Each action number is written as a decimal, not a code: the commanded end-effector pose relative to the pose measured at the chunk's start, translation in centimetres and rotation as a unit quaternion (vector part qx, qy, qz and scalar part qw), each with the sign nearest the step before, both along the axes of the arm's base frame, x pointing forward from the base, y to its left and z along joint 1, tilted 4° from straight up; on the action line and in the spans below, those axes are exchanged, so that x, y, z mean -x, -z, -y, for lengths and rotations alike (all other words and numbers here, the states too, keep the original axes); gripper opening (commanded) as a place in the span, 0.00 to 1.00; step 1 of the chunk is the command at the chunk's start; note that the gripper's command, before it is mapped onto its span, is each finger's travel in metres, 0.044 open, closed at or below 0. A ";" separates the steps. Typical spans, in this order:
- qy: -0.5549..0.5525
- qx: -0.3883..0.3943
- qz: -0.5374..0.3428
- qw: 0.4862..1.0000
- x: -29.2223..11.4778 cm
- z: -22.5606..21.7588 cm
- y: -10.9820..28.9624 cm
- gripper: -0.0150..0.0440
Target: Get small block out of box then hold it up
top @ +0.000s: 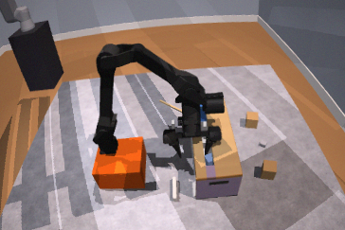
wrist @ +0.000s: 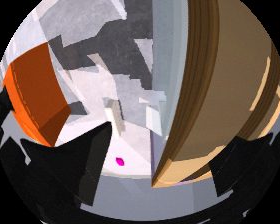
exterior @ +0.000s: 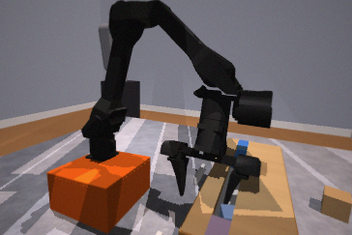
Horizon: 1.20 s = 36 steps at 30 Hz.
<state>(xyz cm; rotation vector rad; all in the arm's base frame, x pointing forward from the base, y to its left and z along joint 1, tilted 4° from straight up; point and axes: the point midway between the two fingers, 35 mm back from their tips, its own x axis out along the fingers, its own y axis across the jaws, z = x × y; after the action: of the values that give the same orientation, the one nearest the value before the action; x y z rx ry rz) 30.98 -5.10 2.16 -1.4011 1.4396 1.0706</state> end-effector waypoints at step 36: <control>-0.001 0.004 0.001 1.000 0.0 4.1 0.1 0.93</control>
<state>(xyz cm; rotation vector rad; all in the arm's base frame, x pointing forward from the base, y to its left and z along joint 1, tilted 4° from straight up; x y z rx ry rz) 30.97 -8.78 2.05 -1.4061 1.4432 1.0654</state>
